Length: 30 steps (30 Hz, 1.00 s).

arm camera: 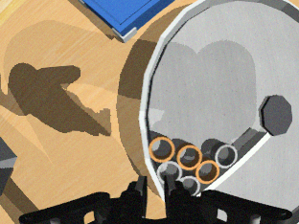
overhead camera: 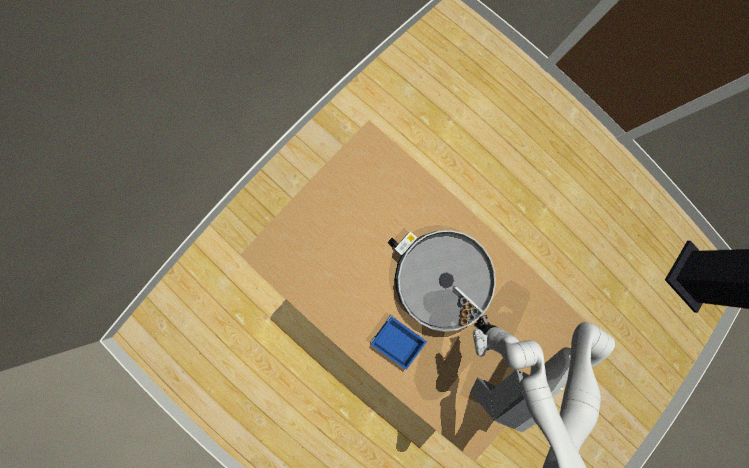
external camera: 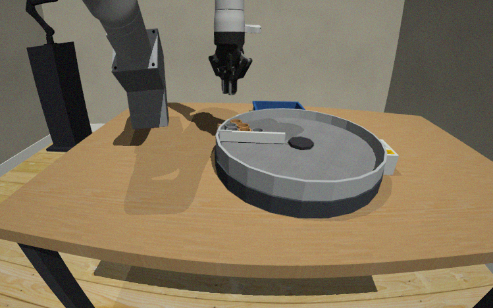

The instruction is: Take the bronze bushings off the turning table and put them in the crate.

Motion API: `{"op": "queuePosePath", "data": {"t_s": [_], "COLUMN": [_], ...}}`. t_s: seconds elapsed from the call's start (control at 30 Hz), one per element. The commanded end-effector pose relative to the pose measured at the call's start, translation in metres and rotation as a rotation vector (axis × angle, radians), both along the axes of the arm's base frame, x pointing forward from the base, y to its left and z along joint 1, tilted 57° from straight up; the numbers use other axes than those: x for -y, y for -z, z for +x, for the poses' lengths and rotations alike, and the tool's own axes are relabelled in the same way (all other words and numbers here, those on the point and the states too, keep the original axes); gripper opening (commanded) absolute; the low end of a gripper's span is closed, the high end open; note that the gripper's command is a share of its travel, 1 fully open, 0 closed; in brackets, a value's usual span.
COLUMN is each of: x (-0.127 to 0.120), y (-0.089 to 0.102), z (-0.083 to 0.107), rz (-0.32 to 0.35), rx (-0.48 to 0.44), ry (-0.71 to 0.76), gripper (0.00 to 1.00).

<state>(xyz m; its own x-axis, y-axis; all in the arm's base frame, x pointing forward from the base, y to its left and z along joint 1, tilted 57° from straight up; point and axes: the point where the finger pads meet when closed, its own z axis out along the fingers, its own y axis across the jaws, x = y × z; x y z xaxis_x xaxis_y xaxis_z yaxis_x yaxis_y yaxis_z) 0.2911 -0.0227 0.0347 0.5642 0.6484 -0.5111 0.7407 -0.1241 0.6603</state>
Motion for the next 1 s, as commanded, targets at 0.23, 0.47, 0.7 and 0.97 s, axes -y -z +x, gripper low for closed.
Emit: {"op": "queuePosePath", "data": {"t_s": [0.23, 0.47, 0.7, 0.97], "x": [0.000, 0.000, 0.001, 0.001], "y": [0.004, 0.004, 0.008, 0.008], "z": [0.006, 0.006, 0.012, 0.012], "rz": [-0.086, -0.086, -0.173, -0.173], "rx": [-0.178, -0.178, -0.357, -0.357], "ry": [-0.132, -0.132, -0.263, -0.263], "gripper": [0.15, 0.15, 0.15, 0.15]}}
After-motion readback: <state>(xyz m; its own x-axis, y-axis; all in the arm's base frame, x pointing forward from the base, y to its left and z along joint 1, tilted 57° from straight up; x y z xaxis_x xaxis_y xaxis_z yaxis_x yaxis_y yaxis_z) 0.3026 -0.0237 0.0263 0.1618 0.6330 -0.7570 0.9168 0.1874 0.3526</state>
